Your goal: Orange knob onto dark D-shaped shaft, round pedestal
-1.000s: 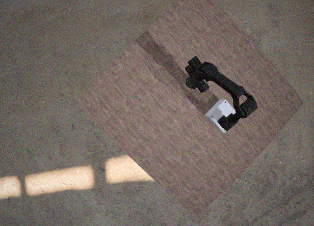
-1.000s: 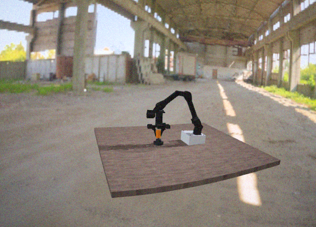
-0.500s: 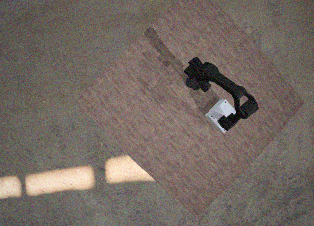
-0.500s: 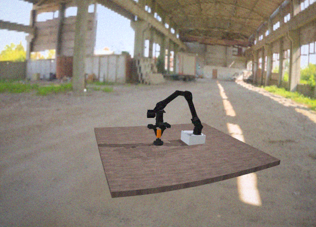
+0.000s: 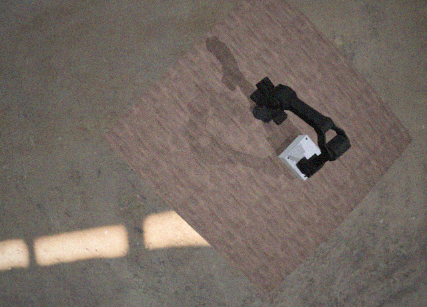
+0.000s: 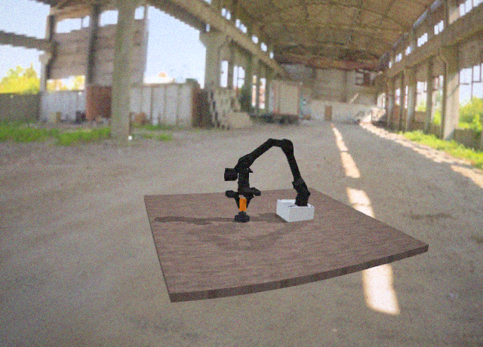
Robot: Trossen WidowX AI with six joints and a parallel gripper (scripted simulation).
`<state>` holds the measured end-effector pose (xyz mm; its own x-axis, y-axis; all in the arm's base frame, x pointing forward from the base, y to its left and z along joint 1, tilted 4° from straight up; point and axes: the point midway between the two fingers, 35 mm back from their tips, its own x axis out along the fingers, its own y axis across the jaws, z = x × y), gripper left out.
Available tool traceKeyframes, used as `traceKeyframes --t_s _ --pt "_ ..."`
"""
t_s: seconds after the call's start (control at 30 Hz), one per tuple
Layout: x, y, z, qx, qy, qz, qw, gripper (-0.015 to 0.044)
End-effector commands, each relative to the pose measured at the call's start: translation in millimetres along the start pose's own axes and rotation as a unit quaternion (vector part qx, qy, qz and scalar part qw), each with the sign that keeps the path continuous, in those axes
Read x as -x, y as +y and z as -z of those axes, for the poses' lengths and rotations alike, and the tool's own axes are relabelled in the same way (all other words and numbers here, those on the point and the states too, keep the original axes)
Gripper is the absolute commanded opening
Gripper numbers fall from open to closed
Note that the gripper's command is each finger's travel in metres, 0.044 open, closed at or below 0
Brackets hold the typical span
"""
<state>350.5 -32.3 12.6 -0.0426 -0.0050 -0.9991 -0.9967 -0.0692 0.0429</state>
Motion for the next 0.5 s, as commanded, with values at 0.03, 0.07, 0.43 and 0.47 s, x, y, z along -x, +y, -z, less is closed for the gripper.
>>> traceKeyframes --t_s 0.03,0.07,0.43,0.47 --pt "4.5 -4.0 1.0 0.002 0.002 0.004 1.000 0.0000" --pt "4.8 -4.4 1.1 0.002 0.002 0.004 1.000 0.0000" --pt "-0.6 -5.5 1.2 0.002 0.002 0.004 1.000 0.0000" --pt "-0.9 -5.5 1.2 0.002 0.002 0.004 1.000 0.0000"
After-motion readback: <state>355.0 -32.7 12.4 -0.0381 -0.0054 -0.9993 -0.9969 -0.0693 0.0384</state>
